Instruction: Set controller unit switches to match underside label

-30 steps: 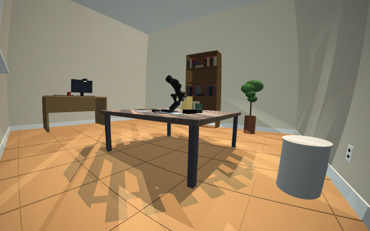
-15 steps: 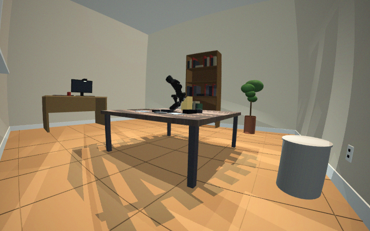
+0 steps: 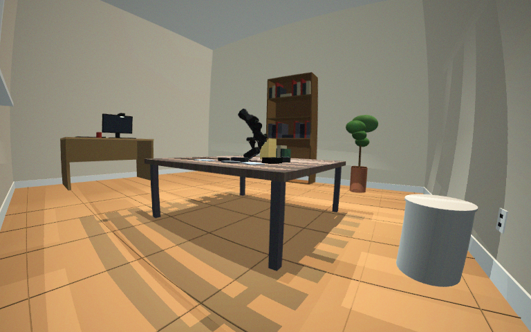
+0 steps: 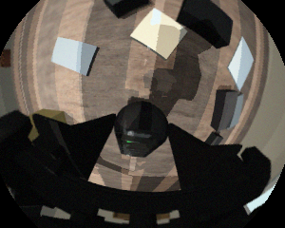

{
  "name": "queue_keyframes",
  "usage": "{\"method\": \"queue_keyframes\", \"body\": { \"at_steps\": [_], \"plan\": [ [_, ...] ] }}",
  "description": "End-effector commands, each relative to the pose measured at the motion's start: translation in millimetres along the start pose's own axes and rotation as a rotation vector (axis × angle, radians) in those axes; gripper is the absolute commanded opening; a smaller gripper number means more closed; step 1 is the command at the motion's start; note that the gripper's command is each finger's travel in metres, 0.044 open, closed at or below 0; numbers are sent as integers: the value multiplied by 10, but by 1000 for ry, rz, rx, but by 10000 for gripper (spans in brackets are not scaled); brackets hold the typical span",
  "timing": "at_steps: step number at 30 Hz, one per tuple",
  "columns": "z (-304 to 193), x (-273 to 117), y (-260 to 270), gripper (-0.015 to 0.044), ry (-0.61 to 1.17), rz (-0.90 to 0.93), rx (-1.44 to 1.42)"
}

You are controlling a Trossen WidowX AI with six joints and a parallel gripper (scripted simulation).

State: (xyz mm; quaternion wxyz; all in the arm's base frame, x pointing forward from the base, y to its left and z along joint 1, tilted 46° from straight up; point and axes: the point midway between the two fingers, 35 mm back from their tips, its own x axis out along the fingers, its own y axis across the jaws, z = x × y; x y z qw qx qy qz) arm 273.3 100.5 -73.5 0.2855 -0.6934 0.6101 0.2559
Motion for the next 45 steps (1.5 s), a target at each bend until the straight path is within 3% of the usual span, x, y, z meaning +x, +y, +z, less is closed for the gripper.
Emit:
{"method": "queue_keyframes", "body": {
  "at_steps": [1,45],
  "plan": [
    [0,42,-6,338,6,4,4],
    [168,333,-6,337,7,3,4]
  ]
}}
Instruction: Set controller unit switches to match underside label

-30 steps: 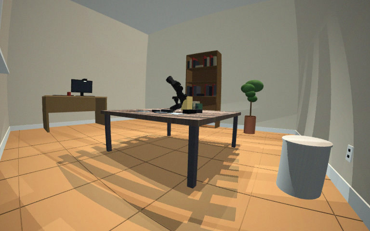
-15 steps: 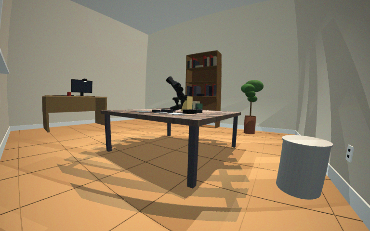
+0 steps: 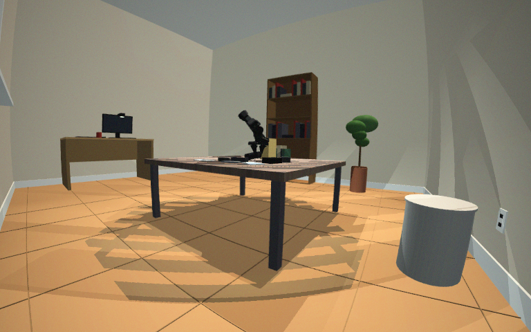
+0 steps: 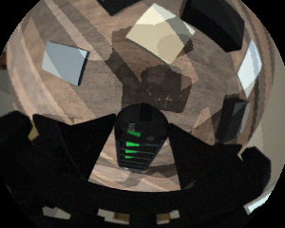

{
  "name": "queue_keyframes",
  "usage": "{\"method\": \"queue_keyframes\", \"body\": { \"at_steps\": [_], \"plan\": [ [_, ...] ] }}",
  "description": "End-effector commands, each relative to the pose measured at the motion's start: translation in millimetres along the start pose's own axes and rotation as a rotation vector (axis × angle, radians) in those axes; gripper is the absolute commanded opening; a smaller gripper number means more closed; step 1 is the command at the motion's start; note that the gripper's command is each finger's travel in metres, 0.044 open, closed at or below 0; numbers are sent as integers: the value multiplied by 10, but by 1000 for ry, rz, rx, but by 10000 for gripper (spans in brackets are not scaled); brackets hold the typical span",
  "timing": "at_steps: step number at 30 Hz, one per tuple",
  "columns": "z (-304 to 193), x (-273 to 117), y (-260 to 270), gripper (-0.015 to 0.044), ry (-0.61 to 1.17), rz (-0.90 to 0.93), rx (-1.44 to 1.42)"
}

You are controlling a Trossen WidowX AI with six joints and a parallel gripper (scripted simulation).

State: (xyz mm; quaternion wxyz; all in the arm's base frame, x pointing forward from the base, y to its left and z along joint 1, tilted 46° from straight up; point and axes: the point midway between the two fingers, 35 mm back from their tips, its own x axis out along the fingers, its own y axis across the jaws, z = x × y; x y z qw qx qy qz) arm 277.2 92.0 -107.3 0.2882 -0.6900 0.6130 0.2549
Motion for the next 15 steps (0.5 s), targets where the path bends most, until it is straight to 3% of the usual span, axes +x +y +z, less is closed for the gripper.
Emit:
{"method": "queue_keyframes", "body": {
  "at_steps": [1,15],
  "plan": [
    [-8,39,-3,337,9,-3,-4],
    [6,140,-4,336,9,-3,-4]
  ]
}}
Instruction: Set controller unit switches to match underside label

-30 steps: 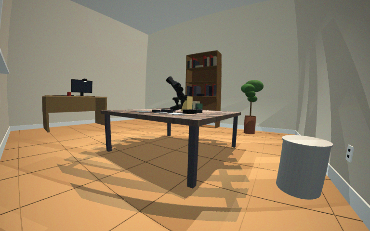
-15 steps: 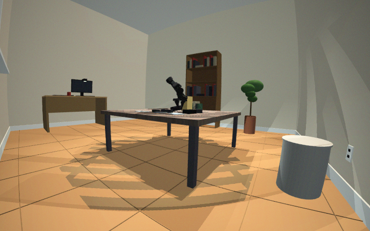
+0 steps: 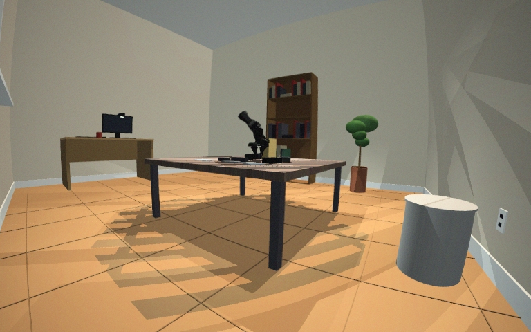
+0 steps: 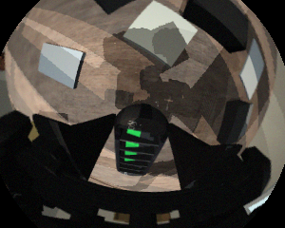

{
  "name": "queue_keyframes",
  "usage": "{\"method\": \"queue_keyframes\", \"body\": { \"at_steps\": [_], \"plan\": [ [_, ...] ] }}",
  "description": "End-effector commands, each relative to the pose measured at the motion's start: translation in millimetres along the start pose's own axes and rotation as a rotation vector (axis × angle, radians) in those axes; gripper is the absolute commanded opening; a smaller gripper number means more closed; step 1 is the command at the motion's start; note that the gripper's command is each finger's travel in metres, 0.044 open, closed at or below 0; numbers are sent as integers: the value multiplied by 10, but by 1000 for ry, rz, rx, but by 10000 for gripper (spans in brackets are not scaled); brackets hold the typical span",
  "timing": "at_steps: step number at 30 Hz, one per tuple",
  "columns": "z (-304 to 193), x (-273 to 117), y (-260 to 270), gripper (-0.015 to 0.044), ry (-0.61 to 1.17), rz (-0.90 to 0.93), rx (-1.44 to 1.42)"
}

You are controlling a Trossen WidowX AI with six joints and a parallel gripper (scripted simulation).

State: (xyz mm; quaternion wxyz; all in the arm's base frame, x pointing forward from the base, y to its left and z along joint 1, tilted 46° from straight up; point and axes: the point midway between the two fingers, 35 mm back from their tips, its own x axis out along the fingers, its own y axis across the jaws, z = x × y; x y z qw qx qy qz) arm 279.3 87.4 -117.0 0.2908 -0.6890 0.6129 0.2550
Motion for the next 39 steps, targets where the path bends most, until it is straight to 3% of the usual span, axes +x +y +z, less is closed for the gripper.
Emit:
{"method": "queue_keyframes", "body": {
  "at_steps": [1,20,24,33,39],
  "plan": [
    [-29,45,5,336,13,-3,-8],
    [-9,95,-5,336,4,-3,-2],
    [-4,99,-8,440,0,-1,1],
    [-20,87,-10,440,0,-1,1],
    [-536,-266,-14,440,2,0,0]
  ]
}}
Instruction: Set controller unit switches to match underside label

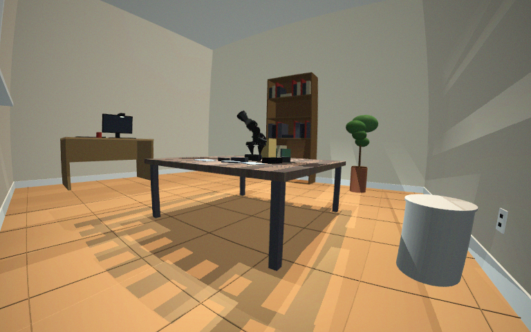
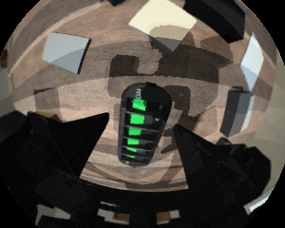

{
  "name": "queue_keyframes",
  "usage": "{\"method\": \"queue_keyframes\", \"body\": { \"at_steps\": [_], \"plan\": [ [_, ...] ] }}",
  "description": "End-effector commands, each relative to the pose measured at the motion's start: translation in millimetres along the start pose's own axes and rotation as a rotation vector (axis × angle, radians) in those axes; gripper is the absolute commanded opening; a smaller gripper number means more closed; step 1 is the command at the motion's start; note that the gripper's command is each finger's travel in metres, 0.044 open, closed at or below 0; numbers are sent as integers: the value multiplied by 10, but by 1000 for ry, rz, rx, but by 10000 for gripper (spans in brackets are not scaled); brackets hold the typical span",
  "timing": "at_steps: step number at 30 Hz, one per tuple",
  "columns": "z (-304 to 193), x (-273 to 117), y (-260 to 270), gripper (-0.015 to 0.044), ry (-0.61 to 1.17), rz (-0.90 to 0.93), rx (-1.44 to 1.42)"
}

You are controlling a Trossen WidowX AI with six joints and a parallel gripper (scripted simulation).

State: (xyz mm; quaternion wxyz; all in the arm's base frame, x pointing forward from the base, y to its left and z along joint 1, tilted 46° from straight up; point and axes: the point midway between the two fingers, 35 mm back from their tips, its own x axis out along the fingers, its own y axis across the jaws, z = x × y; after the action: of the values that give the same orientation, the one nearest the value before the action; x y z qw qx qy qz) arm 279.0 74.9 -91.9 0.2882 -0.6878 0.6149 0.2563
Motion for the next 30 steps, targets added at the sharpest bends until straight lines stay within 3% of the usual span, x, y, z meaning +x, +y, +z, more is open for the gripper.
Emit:
{"method": "queue_keyframes", "body": {
  "at_steps": [1,24,30],
  "plan": [
    [-320,-203,3,440,0,-6,3],
    [-336,-213,5,440,0,-6,3],
    [-313,-700,-4,440,-7,-7,11]
  ]
}}
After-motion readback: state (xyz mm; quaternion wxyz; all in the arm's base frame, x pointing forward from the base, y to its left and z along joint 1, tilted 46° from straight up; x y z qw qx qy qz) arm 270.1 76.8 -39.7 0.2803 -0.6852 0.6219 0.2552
